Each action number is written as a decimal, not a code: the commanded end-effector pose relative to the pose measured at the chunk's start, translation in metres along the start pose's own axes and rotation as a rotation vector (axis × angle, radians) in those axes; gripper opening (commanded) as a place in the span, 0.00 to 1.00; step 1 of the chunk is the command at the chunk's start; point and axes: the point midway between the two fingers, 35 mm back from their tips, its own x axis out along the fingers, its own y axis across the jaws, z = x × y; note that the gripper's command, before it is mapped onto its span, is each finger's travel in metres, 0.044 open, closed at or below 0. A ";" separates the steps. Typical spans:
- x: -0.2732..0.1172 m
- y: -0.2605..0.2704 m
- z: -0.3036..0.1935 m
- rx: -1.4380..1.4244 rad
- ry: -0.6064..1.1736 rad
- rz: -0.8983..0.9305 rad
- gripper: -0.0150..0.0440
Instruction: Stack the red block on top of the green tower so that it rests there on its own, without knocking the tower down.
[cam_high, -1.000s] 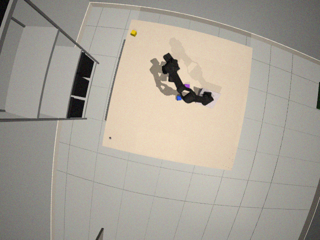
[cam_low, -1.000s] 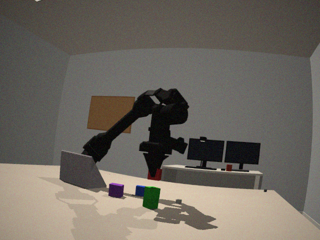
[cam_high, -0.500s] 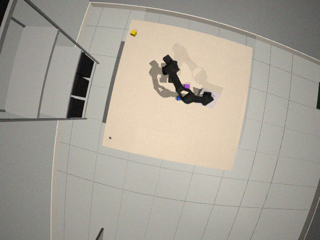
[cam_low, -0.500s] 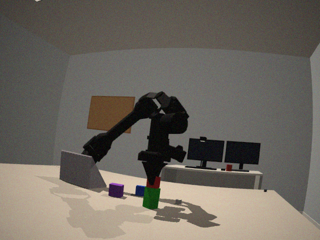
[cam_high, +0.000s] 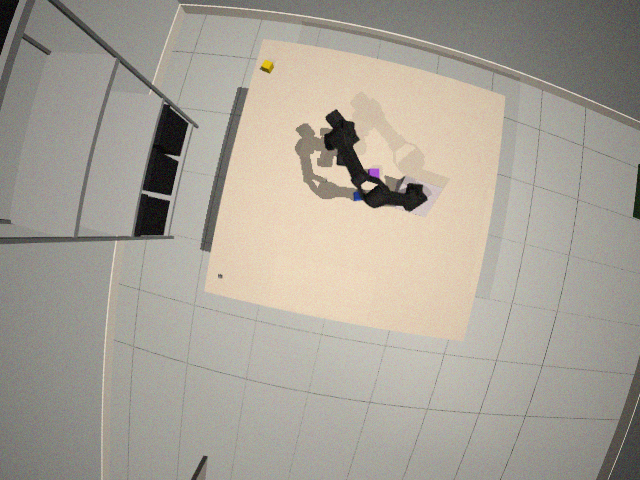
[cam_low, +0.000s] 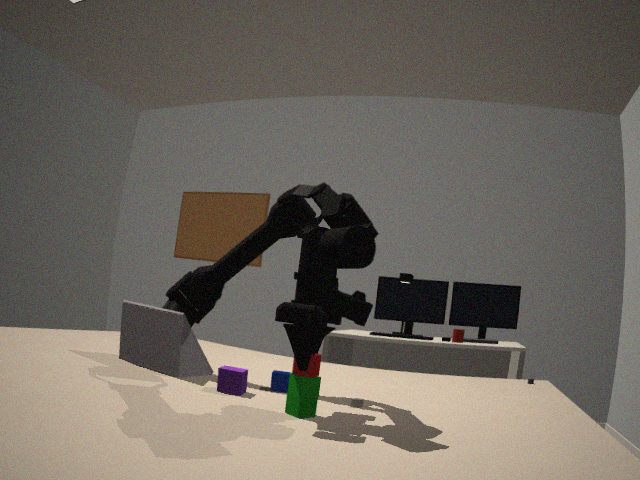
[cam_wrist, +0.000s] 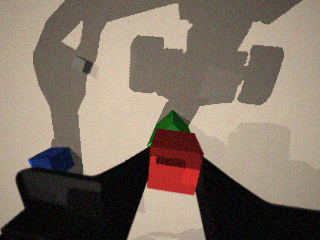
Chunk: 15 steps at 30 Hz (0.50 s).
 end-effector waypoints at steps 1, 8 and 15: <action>0.001 0.000 0.000 0.004 -0.004 0.003 0.25; 0.000 0.000 0.000 0.001 0.000 0.000 0.39; 0.000 0.000 0.000 0.001 0.000 0.000 0.70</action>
